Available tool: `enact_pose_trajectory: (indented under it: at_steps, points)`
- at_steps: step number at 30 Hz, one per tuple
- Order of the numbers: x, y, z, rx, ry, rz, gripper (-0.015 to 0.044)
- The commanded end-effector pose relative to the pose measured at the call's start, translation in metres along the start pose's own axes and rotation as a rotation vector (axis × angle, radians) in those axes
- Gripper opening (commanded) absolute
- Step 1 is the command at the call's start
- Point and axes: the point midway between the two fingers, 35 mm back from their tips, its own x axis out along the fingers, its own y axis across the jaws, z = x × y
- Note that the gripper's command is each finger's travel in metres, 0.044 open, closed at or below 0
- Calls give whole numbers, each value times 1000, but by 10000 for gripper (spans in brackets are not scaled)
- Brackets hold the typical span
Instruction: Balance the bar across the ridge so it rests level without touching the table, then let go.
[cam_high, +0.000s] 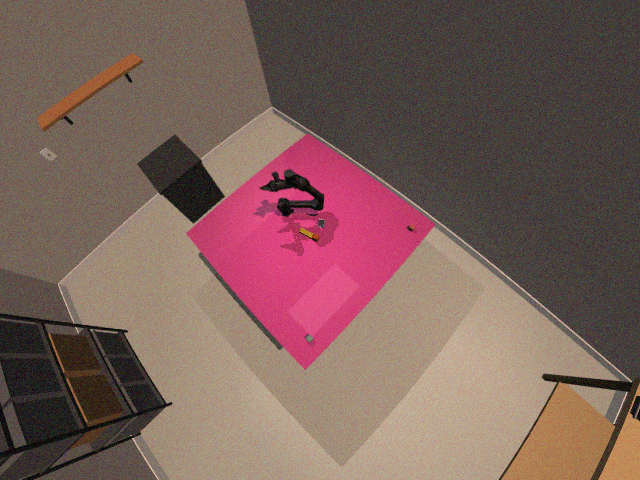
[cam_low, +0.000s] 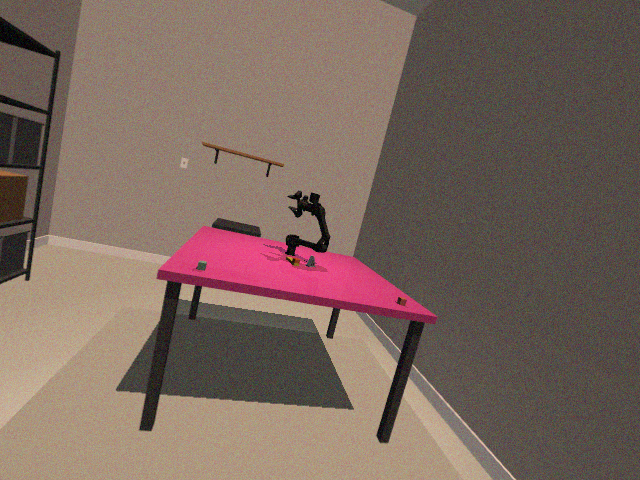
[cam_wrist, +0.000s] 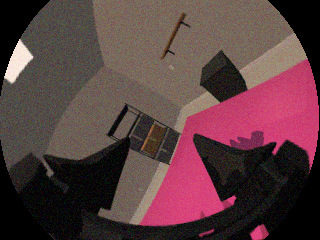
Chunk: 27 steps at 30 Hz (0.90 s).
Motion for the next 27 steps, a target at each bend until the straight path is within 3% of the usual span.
enact_pose_trajectory:
  at_steps: [1,4,27]
  points:
    - [0,0,0,2,3,0,374]
    - [4,-1,-2,35,41,-3,315]
    - [38,-2,-32,303,417,-97,315]
